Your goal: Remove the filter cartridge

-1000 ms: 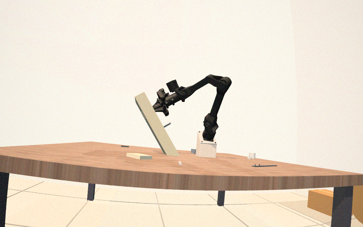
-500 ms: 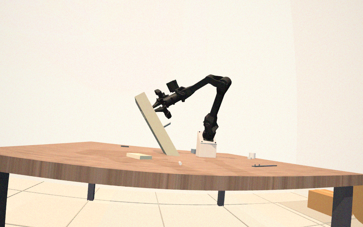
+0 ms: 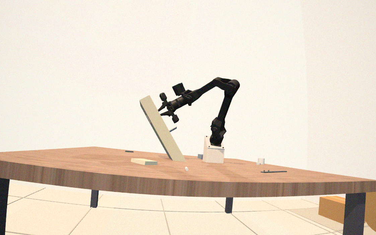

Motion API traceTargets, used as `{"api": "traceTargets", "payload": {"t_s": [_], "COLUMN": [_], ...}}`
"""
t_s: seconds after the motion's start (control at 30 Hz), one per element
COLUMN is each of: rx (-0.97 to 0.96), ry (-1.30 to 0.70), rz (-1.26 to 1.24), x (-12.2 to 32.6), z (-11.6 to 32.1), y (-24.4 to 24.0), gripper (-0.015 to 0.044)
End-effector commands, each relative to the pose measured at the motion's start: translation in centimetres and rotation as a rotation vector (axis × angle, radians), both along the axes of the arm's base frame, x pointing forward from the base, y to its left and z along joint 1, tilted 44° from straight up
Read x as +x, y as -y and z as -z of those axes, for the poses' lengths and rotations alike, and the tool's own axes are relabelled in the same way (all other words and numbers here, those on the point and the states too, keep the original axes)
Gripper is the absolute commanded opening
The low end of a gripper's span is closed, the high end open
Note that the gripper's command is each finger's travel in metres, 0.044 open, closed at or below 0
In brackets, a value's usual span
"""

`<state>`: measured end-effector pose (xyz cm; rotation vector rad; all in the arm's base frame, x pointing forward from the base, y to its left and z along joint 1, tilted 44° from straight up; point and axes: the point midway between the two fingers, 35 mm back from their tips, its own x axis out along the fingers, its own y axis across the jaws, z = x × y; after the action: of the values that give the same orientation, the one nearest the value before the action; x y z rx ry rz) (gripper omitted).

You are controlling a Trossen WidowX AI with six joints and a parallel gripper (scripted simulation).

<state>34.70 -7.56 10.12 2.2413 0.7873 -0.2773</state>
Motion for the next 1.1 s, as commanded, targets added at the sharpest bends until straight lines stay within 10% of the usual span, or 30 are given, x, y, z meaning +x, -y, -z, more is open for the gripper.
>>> {"api": "traceTargets", "payload": {"t_s": [0.0, 1.07], "rx": [0.097, 0.047], "ry": [-0.064, -0.035], "rz": [0.049, 0.023], "x": [0.52, 0.60], "z": [0.06, 0.09], "y": [-0.41, -0.46], "gripper": [0.0000, 0.0000]}}
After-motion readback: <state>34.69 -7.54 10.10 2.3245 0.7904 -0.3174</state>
